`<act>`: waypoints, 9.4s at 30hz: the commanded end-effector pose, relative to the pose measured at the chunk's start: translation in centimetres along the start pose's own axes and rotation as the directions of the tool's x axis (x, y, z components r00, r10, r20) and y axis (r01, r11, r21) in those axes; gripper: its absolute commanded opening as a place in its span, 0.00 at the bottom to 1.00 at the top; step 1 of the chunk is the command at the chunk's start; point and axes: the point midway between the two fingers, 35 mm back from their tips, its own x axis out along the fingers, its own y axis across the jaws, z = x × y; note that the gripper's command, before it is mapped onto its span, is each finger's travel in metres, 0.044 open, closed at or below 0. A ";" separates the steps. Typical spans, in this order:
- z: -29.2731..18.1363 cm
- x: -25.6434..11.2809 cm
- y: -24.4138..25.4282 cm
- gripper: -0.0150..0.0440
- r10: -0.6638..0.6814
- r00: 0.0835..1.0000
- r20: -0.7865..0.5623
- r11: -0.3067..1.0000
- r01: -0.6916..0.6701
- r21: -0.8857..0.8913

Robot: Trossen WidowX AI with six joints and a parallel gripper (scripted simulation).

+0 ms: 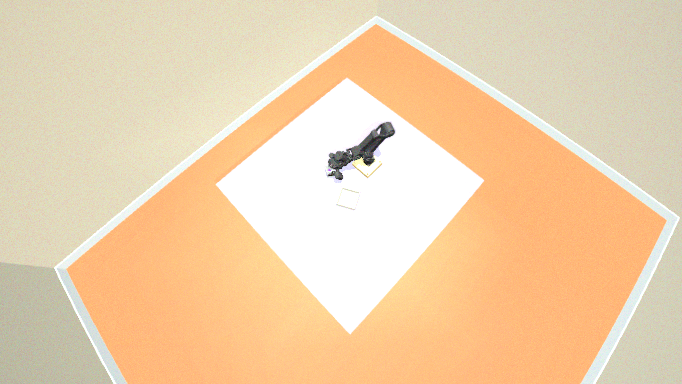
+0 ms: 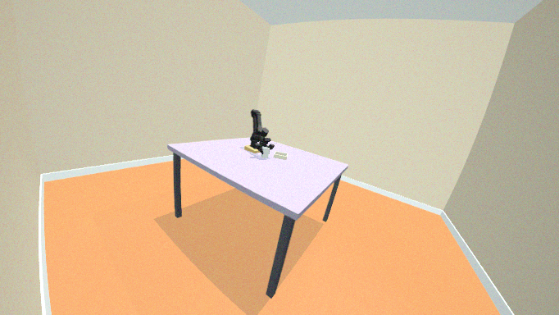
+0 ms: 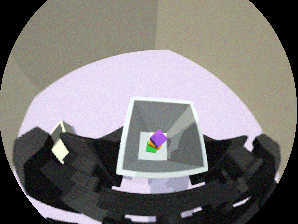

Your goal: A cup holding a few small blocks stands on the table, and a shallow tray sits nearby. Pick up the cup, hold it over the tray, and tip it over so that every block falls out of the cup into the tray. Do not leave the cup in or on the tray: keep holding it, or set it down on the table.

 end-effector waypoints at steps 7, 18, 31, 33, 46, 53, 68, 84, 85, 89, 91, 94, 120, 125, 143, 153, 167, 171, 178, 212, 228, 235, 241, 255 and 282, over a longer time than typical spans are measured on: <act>1.8 -1.2 0.0 0.25 0.004 1.000 0.007 1.000 -0.004 -0.006; 3.2 -2.1 0.1 0.25 0.004 1.000 0.007 1.000 -0.004 -0.006; 3.9 -2.0 4.4 0.25 0.132 0.991 -0.003 0.987 -0.132 -0.096; 4.0 -2.0 5.2 0.25 0.156 0.988 -0.006 0.981 -0.156 -0.113; 4.2 -2.7 10.7 0.25 0.306 0.952 -0.033 0.927 -0.305 -0.218; 4.1 -3.4 13.7 0.25 0.382 0.923 -0.052 0.884 -0.381 -0.272; 3.2 -5.8 20.0 0.25 0.533 0.840 -0.107 0.760 -0.530 -0.376; 2.5 -7.2 22.7 0.25 0.591 0.796 -0.135 0.732 -0.598 -0.326; 2.4 -7.2 22.7 0.25 0.591 0.796 -0.135 0.739 -0.600 -0.306; 2.4 -7.1 22.7 0.25 0.591 0.796 -0.135 0.764 -0.605 -0.223; 2.4 -7.1 22.7 0.25 0.591 0.796 -0.135 0.775 -0.606 -0.180; 2.4 -7.1 22.7 0.25 0.591 0.796 -0.135 0.788 -0.605 -0.116; 2.1 -6.7 23.0 0.25 0.591 0.796 -0.135 0.758 -0.489 0.432; 2.1 -6.6 23.0 0.25 0.591 0.796 -0.135 0.723 -0.447 0.527; 1.9 -6.4 23.1 0.25 0.591 0.796 -0.135 0.530 -0.257 0.808; 1.8 -6.3 23.2 0.25 0.591 0.796 -0.135 0.386 -0.132 0.913; 1.7 -6.1 23.3 0.25 0.591 0.796 -0.135 0.154 0.052 0.987; 1.6 -6.1 23.3 0.25 0.591 0.796 -0.135 0.085 0.105 0.991; 1.6 -6.0 23.4 0.25 0.591 0.796 -0.135 -0.039 0.194 0.980; 1.2 -5.5 23.7 0.25 0.591 0.796 -0.134 -0.574 0.531 0.623; 1.2 -5.4 23.8 0.25 0.599 0.792 -0.117 -0.649 0.566 0.508; 1.2 -5.1 24.1 0.25 0.620 0.782 -0.067 -0.653 0.562 0.509; 1.1 -5.0 24.2 0.25 0.637 0.770 -0.025 -0.655 0.558 0.509; 1.2 -5.1 24.1 0.25 0.670 0.739 0.075 -0.663 0.550 0.508; 1.5 -6.4 23.1 0.25 0.706 0.667 0.239 -0.676 0.535 0.506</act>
